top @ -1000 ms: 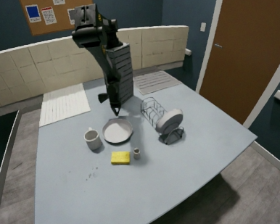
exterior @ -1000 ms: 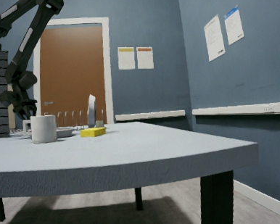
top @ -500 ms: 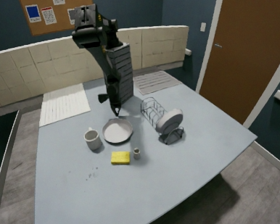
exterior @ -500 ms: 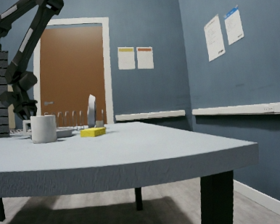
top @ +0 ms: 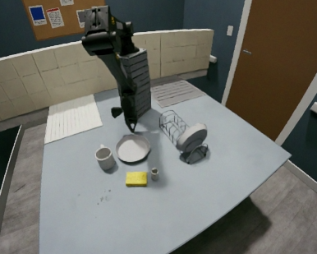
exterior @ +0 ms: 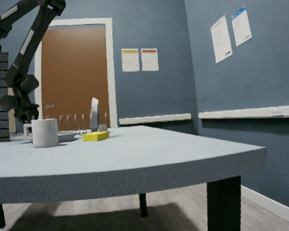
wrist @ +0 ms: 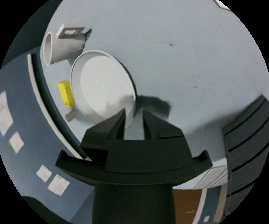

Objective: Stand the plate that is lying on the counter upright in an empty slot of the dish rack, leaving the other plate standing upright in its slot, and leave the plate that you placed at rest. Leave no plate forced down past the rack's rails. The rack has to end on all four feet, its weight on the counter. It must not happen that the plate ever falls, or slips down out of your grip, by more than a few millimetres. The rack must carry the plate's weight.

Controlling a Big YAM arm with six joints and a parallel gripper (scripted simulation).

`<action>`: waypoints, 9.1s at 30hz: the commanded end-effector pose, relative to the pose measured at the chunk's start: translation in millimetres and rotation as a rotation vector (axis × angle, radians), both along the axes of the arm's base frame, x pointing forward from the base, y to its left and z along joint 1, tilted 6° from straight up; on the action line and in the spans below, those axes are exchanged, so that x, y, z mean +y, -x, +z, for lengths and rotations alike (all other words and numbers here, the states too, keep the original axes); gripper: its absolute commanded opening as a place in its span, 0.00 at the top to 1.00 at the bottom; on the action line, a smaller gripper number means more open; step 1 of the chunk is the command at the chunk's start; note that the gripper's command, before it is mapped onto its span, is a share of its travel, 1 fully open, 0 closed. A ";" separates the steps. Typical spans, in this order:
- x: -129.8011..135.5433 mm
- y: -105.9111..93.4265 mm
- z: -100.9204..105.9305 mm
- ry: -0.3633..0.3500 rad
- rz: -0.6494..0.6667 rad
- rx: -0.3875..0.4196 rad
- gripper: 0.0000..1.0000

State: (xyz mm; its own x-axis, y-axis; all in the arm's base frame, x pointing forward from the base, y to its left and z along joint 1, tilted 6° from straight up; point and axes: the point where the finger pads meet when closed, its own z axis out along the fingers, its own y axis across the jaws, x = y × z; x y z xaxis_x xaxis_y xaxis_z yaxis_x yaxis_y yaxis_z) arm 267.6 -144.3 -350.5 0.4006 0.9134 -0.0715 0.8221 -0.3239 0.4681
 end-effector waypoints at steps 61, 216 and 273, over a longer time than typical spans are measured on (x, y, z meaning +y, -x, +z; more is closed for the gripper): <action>-7.5 -4.0 -31.6 -0.007 -0.003 0.018 0.74; -11.6 -12.2 -30.6 -0.004 -0.004 0.011 1.00; -11.7 -34.0 14.1 -0.108 -0.020 0.247 1.00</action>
